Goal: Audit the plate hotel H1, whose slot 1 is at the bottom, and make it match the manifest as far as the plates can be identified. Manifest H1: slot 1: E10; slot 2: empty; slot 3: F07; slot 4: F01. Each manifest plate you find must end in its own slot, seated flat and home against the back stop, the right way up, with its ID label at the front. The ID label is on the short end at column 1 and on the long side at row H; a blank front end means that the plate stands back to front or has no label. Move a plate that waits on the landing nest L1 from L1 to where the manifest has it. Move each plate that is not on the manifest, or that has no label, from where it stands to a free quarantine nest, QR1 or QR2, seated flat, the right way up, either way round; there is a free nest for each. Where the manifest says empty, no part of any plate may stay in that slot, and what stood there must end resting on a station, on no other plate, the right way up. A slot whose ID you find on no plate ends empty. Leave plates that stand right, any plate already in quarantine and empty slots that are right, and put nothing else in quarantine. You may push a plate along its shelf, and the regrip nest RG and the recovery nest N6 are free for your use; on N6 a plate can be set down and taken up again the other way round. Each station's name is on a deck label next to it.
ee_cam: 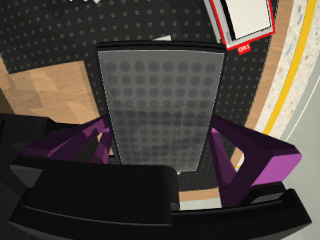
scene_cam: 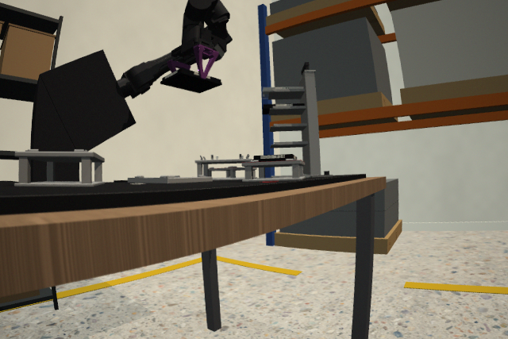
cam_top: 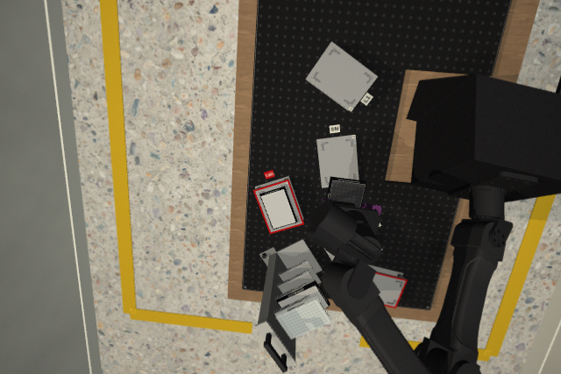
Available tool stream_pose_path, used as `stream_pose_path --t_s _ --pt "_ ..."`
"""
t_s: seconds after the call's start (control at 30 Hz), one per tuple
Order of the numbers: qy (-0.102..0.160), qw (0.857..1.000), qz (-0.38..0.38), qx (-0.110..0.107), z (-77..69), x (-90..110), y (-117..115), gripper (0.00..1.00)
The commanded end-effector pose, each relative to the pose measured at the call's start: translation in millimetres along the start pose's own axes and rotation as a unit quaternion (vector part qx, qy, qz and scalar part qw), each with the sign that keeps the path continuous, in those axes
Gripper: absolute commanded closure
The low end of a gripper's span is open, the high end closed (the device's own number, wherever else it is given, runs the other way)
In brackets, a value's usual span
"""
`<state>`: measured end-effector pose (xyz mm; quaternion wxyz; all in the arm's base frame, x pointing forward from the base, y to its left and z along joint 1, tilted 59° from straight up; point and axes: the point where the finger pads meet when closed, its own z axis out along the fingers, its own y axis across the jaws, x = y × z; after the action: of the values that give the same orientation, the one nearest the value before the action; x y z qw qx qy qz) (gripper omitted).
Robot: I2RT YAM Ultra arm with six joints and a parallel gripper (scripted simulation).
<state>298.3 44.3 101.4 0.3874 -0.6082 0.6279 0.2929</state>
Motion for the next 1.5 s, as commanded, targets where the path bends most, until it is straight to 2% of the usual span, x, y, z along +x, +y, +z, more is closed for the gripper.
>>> stream_pose_path --t_s 0.0,0.4,0.47,0.7,0.97,1.03,1.33,1.47 --pt "-0.009 1.000 0.027 -0.012 -5.0 -13 9 0.14" --pt "-0.008 0.992 0.127 -0.013 -5.9 -53 15 0.14" --pt "-0.008 0.992 0.127 -0.013 -5.9 -53 15 0.14" --pt "-0.007 0.987 0.161 -0.014 -6.4 -76 19 0.14" --pt "-0.007 0.974 0.227 -0.014 -7.1 -101 29 0.14" --pt "-0.007 0.974 0.227 -0.014 -7.1 -101 29 0.14" --pt "-0.005 0.954 0.299 -0.015 -7.8 -129 40 0.14" --pt "-0.005 0.953 0.304 -0.015 -8.1 -141 45 0.14"
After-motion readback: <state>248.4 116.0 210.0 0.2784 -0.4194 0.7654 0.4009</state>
